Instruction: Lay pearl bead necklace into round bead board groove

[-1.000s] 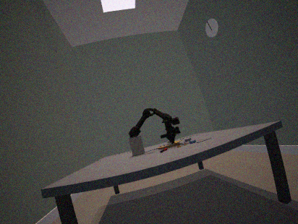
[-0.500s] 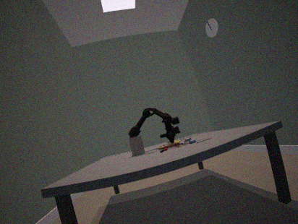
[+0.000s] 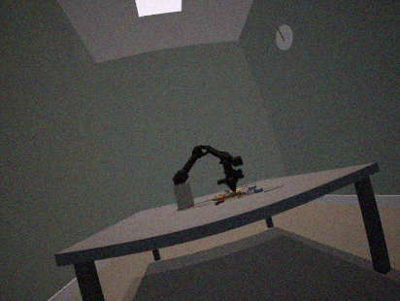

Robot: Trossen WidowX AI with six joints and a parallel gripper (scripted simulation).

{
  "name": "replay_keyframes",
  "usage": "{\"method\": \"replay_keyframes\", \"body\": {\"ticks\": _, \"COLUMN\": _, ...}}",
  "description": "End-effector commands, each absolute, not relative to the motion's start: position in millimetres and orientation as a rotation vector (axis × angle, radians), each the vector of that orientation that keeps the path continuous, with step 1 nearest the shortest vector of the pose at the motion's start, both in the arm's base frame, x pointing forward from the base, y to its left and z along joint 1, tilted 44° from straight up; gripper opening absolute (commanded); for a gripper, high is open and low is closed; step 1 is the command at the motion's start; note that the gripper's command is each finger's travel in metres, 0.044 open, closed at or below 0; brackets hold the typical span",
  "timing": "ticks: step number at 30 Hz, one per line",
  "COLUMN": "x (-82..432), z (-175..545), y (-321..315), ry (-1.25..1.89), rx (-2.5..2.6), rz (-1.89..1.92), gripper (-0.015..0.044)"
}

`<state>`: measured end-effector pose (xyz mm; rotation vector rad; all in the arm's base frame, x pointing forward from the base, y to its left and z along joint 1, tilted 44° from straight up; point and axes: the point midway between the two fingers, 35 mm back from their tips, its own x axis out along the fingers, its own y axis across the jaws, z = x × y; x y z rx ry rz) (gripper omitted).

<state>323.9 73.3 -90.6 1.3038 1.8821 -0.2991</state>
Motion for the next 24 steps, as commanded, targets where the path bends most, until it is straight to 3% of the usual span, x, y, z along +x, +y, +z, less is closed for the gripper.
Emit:
{"method": "replay_keyframes", "body": {"ticks": 1, "x": 321.5, "z": -96.2, "y": 76.9, "ry": 1.892, "rx": 1.311, "rz": -0.308, "gripper": 0.0}}
{"method": "replay_keyframes", "body": {"ticks": 4, "x": 321.4, "z": -96.4, "y": 77.1, "ry": 1.892, "rx": 1.311, "rz": -0.308, "gripper": 0.0}}
{"method": "replay_keyframes", "body": {"ticks": 20, "x": 322.7, "z": -90.8, "y": 71.9, "ry": 1.891, "rx": 1.31, "rz": -0.307, "gripper": 0.042}}
{"method": "replay_keyframes", "body": {"ticks": 24, "x": 322.7, "z": -89.8, "y": 72.3, "ry": 1.892, "rx": 1.311, "rz": -0.308, "gripper": 0.044}}
